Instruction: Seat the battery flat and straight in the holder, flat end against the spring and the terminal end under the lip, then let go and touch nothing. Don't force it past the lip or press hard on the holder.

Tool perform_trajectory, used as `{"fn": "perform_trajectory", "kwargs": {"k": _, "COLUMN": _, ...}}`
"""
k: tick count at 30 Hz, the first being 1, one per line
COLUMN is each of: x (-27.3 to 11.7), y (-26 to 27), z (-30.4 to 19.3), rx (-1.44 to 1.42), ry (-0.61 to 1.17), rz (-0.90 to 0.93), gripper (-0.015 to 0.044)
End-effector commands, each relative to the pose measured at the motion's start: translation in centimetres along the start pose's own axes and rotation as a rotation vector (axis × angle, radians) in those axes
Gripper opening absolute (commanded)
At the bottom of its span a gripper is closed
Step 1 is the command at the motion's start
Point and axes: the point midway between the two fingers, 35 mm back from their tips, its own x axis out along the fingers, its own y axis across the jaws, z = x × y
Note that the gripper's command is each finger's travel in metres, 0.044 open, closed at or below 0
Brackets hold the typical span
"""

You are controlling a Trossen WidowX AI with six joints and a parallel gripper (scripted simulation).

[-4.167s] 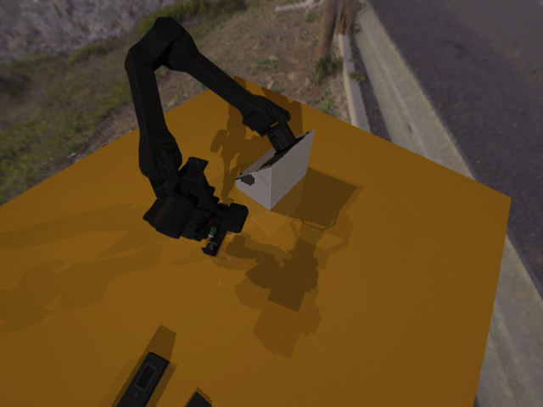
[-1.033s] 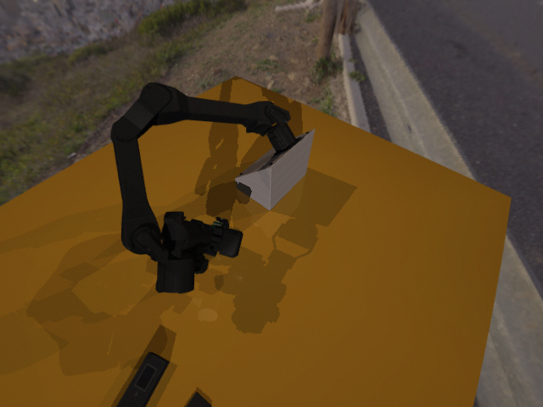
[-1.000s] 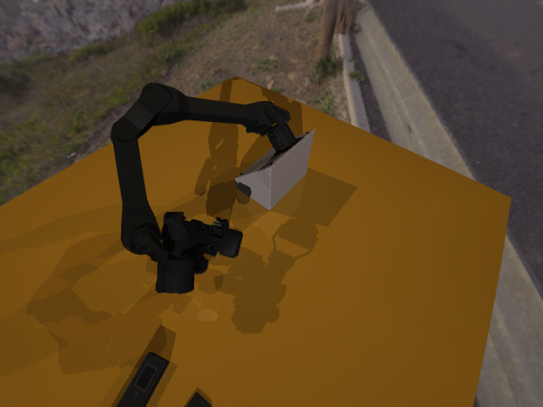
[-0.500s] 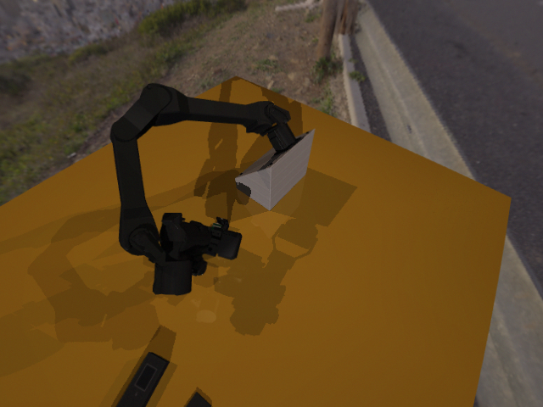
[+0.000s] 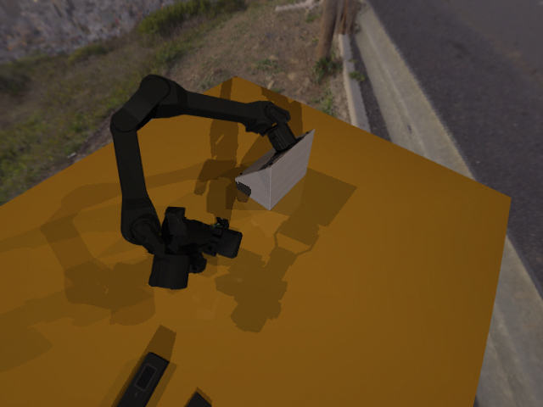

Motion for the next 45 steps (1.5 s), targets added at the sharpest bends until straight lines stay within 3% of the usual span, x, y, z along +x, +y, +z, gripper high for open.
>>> {"fn": "perform_trajectory", "kwargs": {"k": 1, "x": 0.14, "y": 0.16, "z": 0.37, "rx": 0.008, "ry": -0.027, "rz": 0.008, "gripper": 0.0083}}
{"fn": "perform_trajectory", "kwargs": {"k": 45, "x": 0.94, "y": 0.22, "z": 0.12, "rx": -0.01, "ry": -0.216, "rz": 0.039, "gripper": 0.0083}}
